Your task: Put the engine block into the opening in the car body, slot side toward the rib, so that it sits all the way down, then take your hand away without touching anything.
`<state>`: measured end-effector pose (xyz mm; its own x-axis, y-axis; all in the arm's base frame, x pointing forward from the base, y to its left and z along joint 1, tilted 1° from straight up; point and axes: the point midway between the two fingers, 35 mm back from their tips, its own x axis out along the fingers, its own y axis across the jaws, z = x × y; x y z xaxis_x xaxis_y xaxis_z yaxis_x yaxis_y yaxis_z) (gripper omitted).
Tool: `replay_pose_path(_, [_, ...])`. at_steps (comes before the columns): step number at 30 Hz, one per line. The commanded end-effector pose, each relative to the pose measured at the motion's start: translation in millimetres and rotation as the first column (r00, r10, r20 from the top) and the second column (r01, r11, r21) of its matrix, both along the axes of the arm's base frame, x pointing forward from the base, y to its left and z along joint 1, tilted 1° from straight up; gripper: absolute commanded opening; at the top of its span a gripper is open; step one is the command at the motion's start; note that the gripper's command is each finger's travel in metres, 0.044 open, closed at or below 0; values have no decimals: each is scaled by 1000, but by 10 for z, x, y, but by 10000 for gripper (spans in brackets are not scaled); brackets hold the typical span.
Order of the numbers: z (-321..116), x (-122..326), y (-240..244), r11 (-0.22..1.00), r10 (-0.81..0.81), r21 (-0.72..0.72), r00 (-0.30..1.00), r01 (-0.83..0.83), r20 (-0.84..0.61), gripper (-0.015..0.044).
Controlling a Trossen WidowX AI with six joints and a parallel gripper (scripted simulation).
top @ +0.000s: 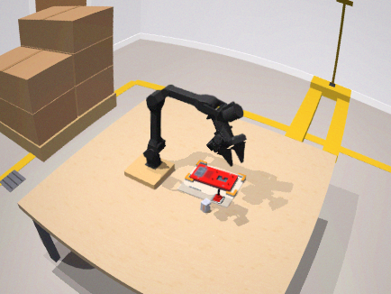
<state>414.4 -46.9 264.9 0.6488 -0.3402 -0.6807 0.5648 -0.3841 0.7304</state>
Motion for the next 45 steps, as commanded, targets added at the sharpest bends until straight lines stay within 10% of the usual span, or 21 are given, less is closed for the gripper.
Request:
replay_pose_path(1, [-105,-13,-57,994,-71,84,997,72,-24,440])
replay_pose_path(20, [-684,-235,-340,782,-431,370,864,502,-261,440])
replay_pose_path(45, [-1192,-673,-582,151,-704,363,358,919,-613,440])
